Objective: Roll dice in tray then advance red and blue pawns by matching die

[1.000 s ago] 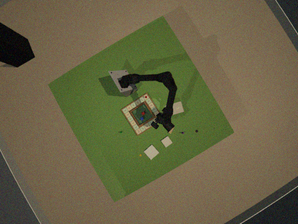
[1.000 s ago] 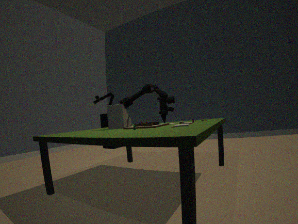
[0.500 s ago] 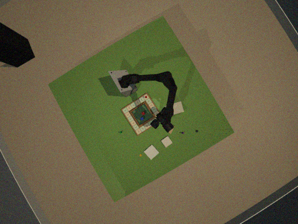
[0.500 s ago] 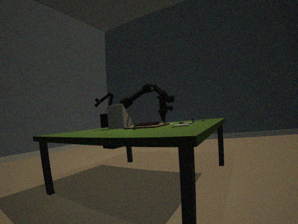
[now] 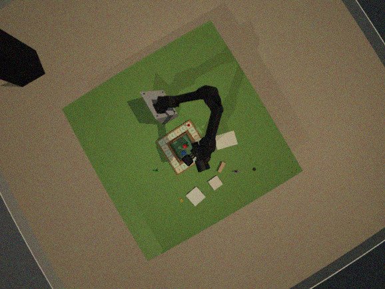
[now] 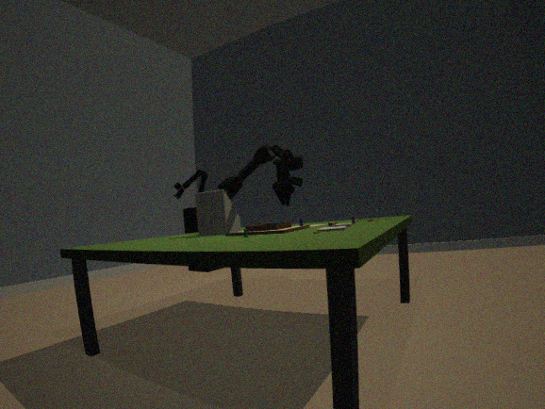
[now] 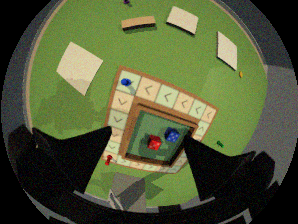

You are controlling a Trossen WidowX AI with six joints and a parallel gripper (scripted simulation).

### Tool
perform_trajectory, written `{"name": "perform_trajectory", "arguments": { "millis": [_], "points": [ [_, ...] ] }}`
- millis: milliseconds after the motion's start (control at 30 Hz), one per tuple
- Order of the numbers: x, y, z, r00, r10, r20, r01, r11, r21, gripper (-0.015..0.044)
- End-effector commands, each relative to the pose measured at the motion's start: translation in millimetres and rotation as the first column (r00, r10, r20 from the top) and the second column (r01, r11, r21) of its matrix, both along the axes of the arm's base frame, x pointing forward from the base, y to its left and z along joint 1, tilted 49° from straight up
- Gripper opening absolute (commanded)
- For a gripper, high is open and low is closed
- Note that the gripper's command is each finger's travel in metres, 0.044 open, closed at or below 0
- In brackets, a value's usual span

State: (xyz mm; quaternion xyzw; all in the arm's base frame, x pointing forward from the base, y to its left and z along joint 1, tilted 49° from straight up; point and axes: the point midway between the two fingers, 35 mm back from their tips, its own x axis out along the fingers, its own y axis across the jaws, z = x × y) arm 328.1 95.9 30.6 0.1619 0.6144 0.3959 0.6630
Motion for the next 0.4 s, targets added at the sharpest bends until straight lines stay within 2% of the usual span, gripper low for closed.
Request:
{"name": "perform_trajectory", "arguments": {
  "millis": [0, 167, 200, 367],
  "points": [
    [-45, -49, -12, 0.996, -0.061, -0.064, 0.060, 0.998, -0.025, 0.0440],
    [-122, -87, -22, 0.979, -0.127, -0.160, 0.126, 0.992, -0.015, 0.0440],
    [-73, -69, -18, 0.990, -0.095, -0.104, 0.093, 0.995, -0.027, 0.0440],
    [-73, -69, -18, 0.990, -0.095, -0.104, 0.093, 0.995, -0.027, 0.0440]
  ]
}}
